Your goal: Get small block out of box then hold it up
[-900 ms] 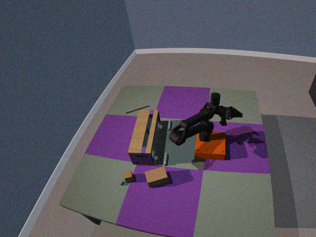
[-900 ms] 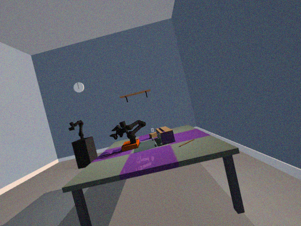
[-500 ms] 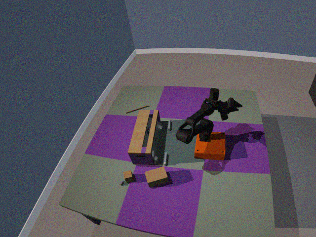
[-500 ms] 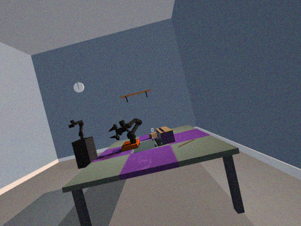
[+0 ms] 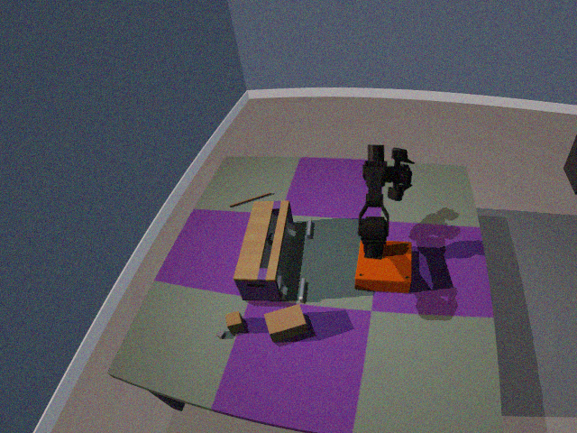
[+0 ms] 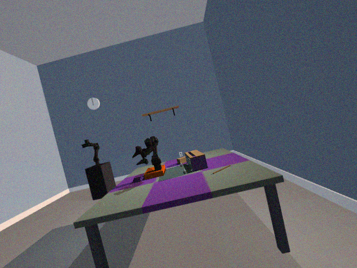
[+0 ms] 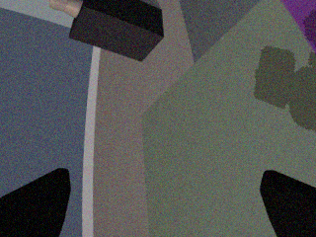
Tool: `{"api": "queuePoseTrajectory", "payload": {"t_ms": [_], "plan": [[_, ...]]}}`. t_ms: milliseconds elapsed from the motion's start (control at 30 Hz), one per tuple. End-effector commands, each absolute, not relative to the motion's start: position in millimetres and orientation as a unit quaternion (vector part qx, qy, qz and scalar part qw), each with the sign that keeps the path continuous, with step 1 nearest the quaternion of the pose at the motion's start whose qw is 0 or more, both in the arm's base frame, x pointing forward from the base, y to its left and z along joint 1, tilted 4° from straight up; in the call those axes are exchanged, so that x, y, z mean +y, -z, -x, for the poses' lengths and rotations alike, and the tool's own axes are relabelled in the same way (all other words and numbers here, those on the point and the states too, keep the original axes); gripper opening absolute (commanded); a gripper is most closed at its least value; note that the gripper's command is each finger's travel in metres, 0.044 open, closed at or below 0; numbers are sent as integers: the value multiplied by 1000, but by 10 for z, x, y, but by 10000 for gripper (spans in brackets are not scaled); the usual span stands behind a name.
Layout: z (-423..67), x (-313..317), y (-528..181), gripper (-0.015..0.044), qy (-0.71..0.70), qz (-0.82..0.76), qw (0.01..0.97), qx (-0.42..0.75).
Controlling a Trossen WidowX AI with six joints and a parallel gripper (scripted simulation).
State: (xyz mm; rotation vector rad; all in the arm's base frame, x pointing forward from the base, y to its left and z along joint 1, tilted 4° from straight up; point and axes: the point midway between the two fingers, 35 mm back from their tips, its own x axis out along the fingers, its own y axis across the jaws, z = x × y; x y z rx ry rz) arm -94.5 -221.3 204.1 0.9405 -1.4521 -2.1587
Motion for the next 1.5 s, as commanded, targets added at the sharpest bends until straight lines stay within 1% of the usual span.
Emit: {"api": "queuePoseTrajectory", "payload": {"t_ms": [0,233,467,667,867,1000,1100,1200,1467], "plan": [[232,-2543,-2058,400,829,-360,353,-239],[-429,-2632,-2017,400,804,-338,488,-30],[-1171,-2526,-1965,400,719,-265,617,179],[-1807,-2253,-1923,400,595,-146,705,356],[-2346,-1820,-1849,400,440,-12,756,484],[-2637,-1459,-1790,400,325,83,769,544],[-2785,-1240,-1759,400,244,158,760,581],[-2988,-845,-1703,400,97,286,722,623],[-3179,-166,-1605,400,-135,471,606,627]]}}
